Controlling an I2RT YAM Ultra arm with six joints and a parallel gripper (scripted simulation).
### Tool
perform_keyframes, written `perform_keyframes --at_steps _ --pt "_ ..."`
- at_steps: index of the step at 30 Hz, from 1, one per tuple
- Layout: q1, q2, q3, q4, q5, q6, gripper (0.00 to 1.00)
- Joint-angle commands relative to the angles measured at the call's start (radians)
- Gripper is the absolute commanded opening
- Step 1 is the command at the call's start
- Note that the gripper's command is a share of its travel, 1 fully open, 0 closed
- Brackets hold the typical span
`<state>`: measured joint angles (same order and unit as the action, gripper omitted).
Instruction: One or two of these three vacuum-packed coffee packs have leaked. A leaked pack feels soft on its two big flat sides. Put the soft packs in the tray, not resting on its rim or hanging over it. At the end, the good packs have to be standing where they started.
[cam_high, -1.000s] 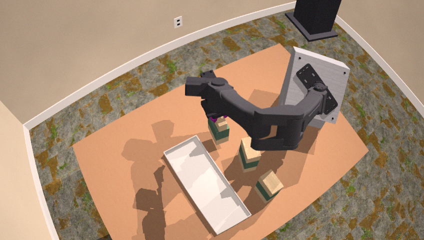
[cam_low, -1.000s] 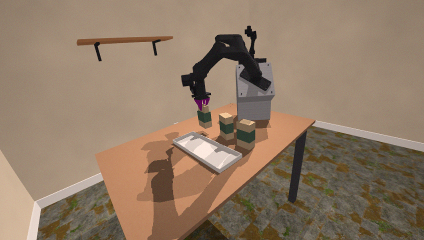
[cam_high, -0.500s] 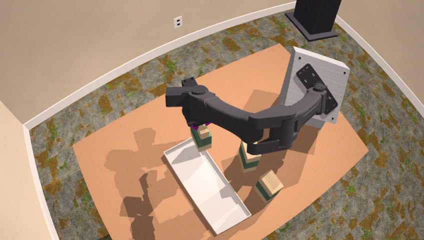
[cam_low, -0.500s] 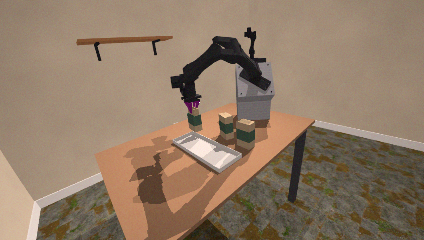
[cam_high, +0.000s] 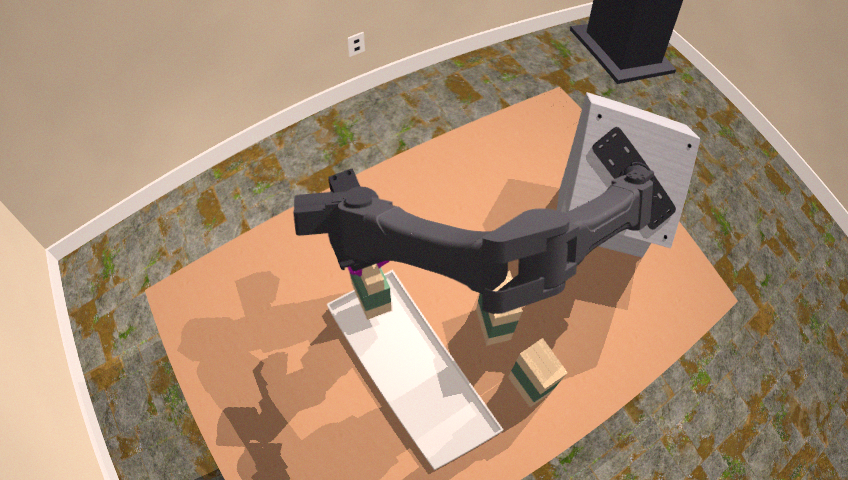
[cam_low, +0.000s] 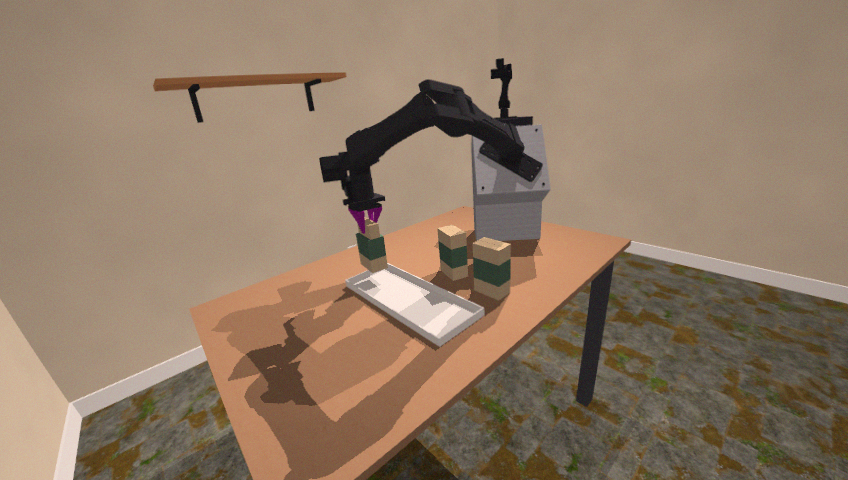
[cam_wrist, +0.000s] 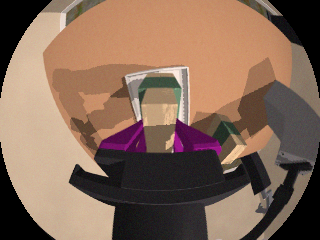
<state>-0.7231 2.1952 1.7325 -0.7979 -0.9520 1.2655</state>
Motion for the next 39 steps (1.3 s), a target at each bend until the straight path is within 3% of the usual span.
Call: perform_keyframes --at_steps 1,10,39 --pt "-0.022 0.024 0.075 -0.072 0.014 0.015 0.26" --pt "-0.018 0.039 0.139 -0.114 0.015 0.012 0.26" --pt "-0.018 0.041 0.144 -0.120 0.015 0.009 0.26"
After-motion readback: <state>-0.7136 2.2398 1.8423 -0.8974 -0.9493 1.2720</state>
